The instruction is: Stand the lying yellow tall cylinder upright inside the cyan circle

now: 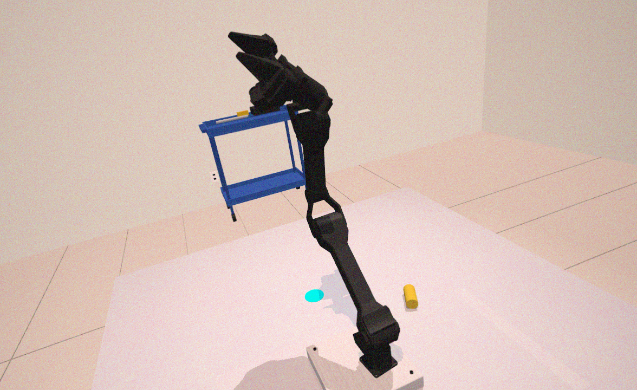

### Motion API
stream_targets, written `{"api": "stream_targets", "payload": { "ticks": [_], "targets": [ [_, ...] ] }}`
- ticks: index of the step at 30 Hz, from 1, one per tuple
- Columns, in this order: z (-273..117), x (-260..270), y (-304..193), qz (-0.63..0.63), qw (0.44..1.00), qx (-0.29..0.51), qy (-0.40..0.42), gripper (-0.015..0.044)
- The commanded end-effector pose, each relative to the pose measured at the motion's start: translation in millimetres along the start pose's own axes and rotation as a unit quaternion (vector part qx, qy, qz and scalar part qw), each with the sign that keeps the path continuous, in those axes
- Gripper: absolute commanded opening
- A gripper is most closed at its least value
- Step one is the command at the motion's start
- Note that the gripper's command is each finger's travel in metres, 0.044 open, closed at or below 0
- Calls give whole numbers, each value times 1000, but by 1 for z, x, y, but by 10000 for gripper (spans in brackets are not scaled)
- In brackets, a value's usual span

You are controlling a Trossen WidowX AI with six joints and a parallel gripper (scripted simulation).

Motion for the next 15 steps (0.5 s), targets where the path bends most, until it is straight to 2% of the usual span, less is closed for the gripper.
{"api": "stream_targets", "payload": {
  "ticks": [1, 4, 9, 15],
  "targets": [
    [0, 0, -2, -4, 1000, 0, 1, 374],
    [-6, -8, -22, -69, 998, -7, 13, 309],
    [-11, -32, -51, -230, 972, -35, 22, 309],
    [-4, -68, -66, -409, 909, -81, 12, 309]
  ]
}}
Point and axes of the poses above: the point midway between the two fingers, 35 mm back from their tips, its own z axis out along the fingers, its own x axis across the jaws, y = z × x, the point moved 1 cm from there along -z, back along the fingers, and after that the axes turned 12 degrees about -z, right-handed, at the moved point
